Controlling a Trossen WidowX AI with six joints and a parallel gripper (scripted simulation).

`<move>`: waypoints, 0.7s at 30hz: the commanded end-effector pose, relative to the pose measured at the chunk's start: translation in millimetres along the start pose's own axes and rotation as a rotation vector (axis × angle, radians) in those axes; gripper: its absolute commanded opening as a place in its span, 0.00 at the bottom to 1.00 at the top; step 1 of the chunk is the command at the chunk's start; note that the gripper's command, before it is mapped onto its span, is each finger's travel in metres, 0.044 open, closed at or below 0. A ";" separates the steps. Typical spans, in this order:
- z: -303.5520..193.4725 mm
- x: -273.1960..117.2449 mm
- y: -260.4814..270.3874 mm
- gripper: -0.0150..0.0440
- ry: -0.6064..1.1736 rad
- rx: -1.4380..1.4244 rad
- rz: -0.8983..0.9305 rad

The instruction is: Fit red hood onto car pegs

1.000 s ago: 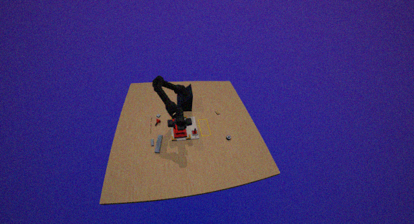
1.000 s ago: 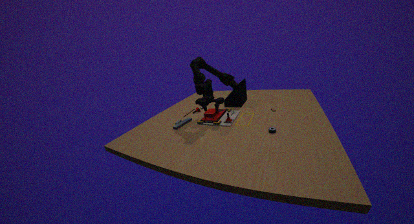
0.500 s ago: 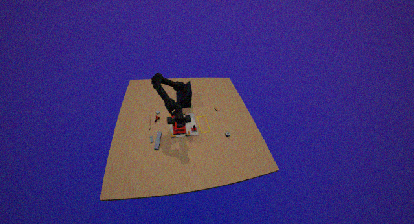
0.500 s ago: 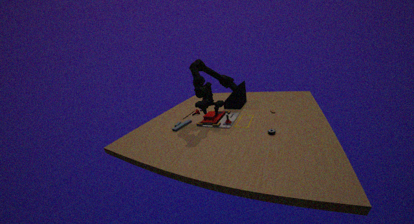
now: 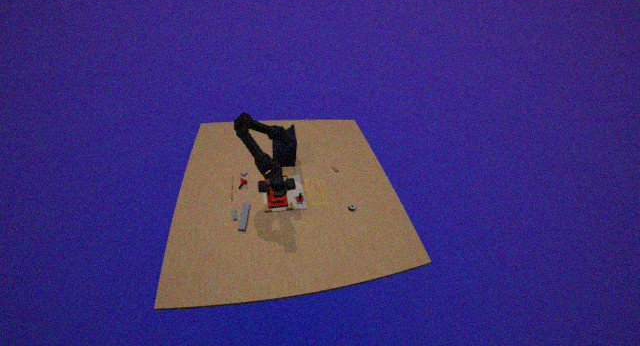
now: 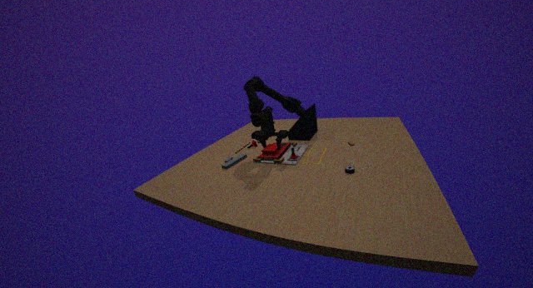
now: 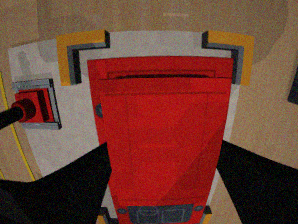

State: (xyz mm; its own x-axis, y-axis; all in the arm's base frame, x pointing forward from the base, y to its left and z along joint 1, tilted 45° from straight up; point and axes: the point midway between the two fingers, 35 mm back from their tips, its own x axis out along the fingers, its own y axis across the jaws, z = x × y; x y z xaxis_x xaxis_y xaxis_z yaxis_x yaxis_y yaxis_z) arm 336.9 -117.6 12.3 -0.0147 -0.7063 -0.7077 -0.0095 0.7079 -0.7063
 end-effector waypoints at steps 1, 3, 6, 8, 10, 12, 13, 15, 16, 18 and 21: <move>0.0 -0.6 0.0 0.25 0.000 0.001 0.000; 0.0 0.0 0.0 0.34 0.000 0.000 0.000; 0.0 0.0 0.0 0.48 0.000 0.000 0.000; 0.0 0.0 0.0 0.57 0.000 0.000 0.000; 0.0 0.0 0.0 0.65 0.000 0.000 0.000; 0.0 0.0 0.0 0.74 0.000 0.000 0.000; 0.0 0.0 0.0 0.79 0.000 0.000 0.000; 0.0 0.0 0.0 0.88 0.000 0.000 0.000; 0.0 0.0 0.0 0.92 0.000 0.000 0.000; 0.0 0.0 0.0 1.00 0.000 0.000 0.000; 0.3 -2.3 0.1 1.00 0.000 0.000 0.000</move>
State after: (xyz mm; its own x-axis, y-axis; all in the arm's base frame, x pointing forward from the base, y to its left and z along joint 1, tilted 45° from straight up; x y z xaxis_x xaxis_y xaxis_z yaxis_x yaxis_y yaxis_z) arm 337.0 -117.4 12.3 -0.0146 -0.7059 -0.7081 -0.0096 0.7083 -0.7059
